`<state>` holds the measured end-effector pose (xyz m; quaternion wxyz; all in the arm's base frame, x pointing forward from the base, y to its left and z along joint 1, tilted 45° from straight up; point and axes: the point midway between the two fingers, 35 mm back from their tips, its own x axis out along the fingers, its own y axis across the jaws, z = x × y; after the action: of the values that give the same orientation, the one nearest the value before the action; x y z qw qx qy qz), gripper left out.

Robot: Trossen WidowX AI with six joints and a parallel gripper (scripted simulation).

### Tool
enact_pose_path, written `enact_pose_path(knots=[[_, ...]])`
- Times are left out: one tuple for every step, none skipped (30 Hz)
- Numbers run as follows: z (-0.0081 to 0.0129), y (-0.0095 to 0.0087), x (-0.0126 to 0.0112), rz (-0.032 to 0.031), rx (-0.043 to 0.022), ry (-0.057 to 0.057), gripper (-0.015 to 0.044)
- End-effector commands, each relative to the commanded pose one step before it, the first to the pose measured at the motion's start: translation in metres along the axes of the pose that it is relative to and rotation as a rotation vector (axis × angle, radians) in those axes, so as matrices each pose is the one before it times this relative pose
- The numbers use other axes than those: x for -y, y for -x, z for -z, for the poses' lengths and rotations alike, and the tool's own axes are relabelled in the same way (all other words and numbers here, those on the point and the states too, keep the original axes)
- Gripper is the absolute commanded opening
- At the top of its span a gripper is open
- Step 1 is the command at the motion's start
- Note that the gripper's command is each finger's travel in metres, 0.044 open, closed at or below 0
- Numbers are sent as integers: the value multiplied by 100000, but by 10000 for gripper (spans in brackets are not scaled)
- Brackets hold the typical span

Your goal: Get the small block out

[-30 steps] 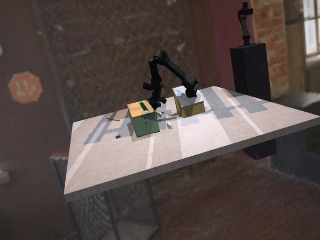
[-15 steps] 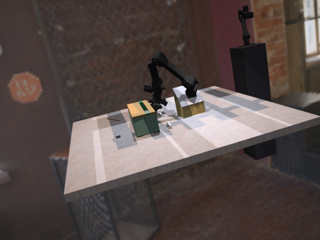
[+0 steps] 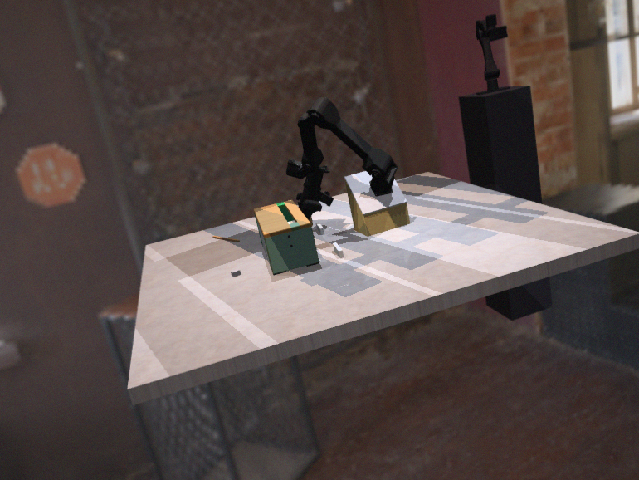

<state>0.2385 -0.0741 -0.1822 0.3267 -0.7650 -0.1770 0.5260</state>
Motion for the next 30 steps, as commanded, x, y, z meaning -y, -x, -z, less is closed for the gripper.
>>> enact_pose_path(knots=[[758, 1341, -161, -574, 405, 741, 0], [172, 466, 10, 56, 284, -134, 0], [164, 476, 21, 73, 282, -132, 0], [156, 484, 31, 91, 280, -130, 0], [120, 397, 33, 86, 224, -103, 0], [70, 241, 24, 57, 134, -61, 0], [23, 81, 8, 20, 44, -20, 0], [0, 0, 0, 0, 0, 0, 0], [-13, 33, -16, -123, 43, 248, 0], [-40, 100, -48, -367, 132, 743, 0], [-69, 167, -80, -607, 229, 1237, 0], [-50, 258, -70, -814, 253, 1103, 0], [133, 335, 77, -681, -61, -1221, 0], [136, 325, 88, -637, -93, -1353, 0], [130, 325, 90, -637, -103, -1356, 0], [124, 325, 92, -636, -112, -1359, 0], [119, 320, 95, -620, -126, -1383, 0], [113, 318, 97, -614, -137, -1392, 0], [120, 339, 111, -643, -168, -1565, 0], [117, 350, 117, -661, -185, -1617, 0], [109, 349, 119, -659, -197, -1620, 0], [102, 349, 120, -656, -209, -1623, 0], [94, 348, 121, -654, -221, -1626, 0], [87, 347, 122, -651, -233, -1629, 0], [80, 346, 123, -648, -245, -1632, 0], [73, 345, 124, -645, -256, -1635, 0], [65, 345, 124, -641, -268, -1639, 0], [58, 344, 124, -637, -280, -1642, 0], [51, 342, 123, -633, -291, -1642, 0], [44, 341, 123, -629, -303, -1648, 0]])
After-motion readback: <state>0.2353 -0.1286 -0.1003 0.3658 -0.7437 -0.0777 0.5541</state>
